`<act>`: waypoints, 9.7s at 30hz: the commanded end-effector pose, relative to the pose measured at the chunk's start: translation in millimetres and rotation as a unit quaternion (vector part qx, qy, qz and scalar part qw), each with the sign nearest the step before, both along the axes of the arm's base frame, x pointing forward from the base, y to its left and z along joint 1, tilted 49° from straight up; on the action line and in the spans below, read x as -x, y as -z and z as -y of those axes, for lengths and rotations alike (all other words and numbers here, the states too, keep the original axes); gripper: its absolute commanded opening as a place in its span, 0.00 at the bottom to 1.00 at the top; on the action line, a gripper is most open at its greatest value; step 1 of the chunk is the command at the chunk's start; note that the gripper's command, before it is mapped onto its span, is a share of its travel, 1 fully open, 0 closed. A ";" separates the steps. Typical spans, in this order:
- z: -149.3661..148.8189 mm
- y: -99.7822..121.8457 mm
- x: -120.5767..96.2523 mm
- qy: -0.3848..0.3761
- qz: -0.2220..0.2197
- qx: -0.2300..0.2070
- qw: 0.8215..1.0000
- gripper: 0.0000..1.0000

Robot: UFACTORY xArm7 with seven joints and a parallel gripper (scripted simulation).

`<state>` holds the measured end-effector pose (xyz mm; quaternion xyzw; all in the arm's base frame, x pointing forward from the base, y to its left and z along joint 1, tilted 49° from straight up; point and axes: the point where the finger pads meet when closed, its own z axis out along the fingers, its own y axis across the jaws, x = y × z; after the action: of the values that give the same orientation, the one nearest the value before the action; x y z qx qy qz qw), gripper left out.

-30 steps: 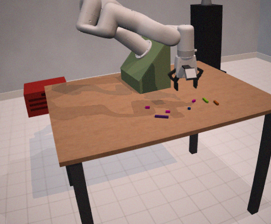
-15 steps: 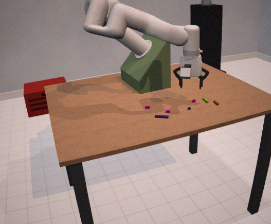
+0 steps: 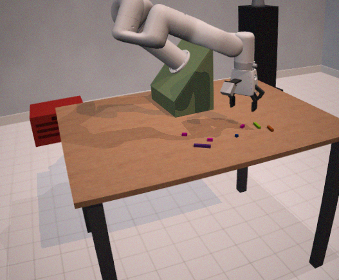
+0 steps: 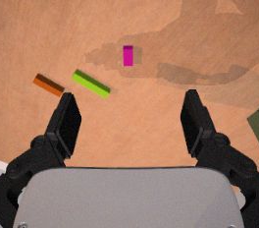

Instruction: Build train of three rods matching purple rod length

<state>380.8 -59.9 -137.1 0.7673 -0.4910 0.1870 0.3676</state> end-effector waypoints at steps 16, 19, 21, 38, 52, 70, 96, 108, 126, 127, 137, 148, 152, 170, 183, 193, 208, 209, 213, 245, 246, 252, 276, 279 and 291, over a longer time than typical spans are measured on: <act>-3.0 1.1 -0.8 0.007 0.014 0.002 1.000 0.24; -3.0 1.1 -0.8 0.007 0.014 0.002 1.000 0.24; -3.0 1.1 -0.8 0.007 0.014 0.002 1.000 0.24; -3.0 1.1 -0.8 0.007 0.014 0.002 1.000 0.24; 0.1 4.0 -0.5 0.007 0.014 0.001 1.000 0.24; 15.8 18.5 1.1 0.007 0.014 0.001 1.000 0.24; 34.6 35.8 2.9 0.007 0.014 0.001 1.000 0.24; 35.4 36.5 3.0 0.007 0.014 0.001 1.000 0.24; 35.4 36.5 3.0 0.007 0.014 0.001 1.000 0.24; 35.4 36.5 3.0 0.007 0.014 0.001 1.000 0.24; 35.4 36.5 3.0 0.007 0.014 0.001 1.000 0.24; 35.0 37.0 2.2 0.007 0.014 0.001 1.000 0.24; 34.7 37.4 1.8 0.007 0.014 0.001 1.000 0.24; 34.6 37.4 1.7 0.007 0.014 0.001 1.000 0.24; 34.6 37.4 1.7 0.007 0.014 0.001 1.000 0.24; 34.7 37.5 1.7 0.007 0.014 0.001 1.000 0.24; 39.9 42.1 2.1 0.007 0.014 0.001 1.000 0.24; 40.5 42.6 2.2 0.007 0.014 0.001 1.000 0.24; 42.9 44.8 2.4 0.007 0.014 0.001 1.000 0.24; 45.2 46.7 2.6 0.007 0.014 0.001 1.000 0.24; 45.2 46.7 2.6 0.007 0.014 0.001 1.000 0.24; 45.2 46.7 2.6 0.007 0.014 0.001 1.000 0.24; 45.2 46.7 2.6 0.007 0.014 0.001 1.000 0.04; 45.2 46.7 2.6 0.007 0.014 0.001 1.000 0.04; 45.2 46.7 2.6 0.007 0.014 0.001 1.000 0.04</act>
<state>376.9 -107.2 -184.2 0.7598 -0.5014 0.1954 0.3649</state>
